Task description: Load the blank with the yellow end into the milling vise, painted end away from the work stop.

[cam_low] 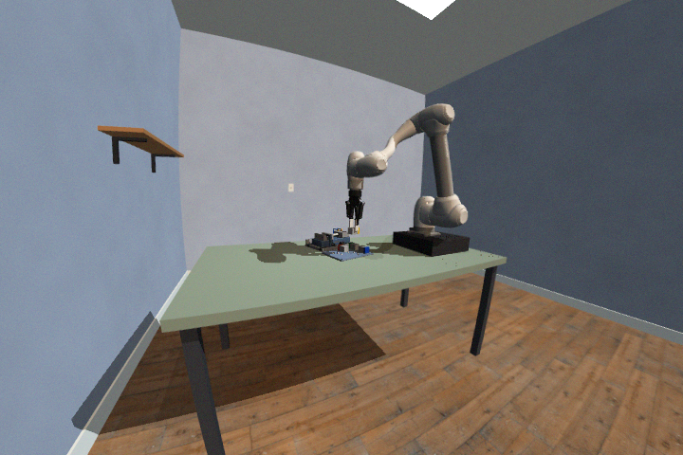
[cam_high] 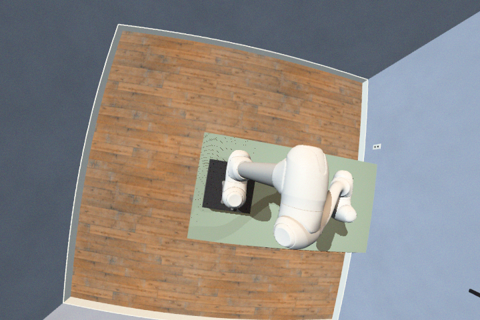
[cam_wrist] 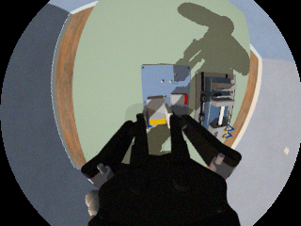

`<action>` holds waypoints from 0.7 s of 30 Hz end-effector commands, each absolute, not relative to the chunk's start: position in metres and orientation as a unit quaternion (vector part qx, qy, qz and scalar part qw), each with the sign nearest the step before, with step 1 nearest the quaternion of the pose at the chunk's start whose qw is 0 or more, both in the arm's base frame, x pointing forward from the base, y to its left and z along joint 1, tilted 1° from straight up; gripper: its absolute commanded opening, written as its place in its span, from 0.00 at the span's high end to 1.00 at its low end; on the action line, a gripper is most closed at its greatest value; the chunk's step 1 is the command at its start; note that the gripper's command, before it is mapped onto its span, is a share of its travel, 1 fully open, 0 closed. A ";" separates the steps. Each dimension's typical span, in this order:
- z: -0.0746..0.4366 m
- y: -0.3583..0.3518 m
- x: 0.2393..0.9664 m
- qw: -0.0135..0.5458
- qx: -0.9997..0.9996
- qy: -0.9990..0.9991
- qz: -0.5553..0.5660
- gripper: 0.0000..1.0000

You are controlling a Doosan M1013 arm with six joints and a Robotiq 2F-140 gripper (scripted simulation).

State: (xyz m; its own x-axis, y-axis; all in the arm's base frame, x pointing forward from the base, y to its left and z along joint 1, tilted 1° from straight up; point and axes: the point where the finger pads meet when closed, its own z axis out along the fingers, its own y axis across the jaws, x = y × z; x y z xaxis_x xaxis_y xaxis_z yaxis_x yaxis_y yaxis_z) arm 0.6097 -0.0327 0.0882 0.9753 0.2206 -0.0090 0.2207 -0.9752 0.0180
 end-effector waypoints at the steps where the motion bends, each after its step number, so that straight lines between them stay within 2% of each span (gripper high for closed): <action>1: 0.088 -0.033 0.610 0.009 0.991 0.134 -0.003 1.00; 21: 0.088 -0.033 0.610 0.008 0.964 0.266 -0.005 1.00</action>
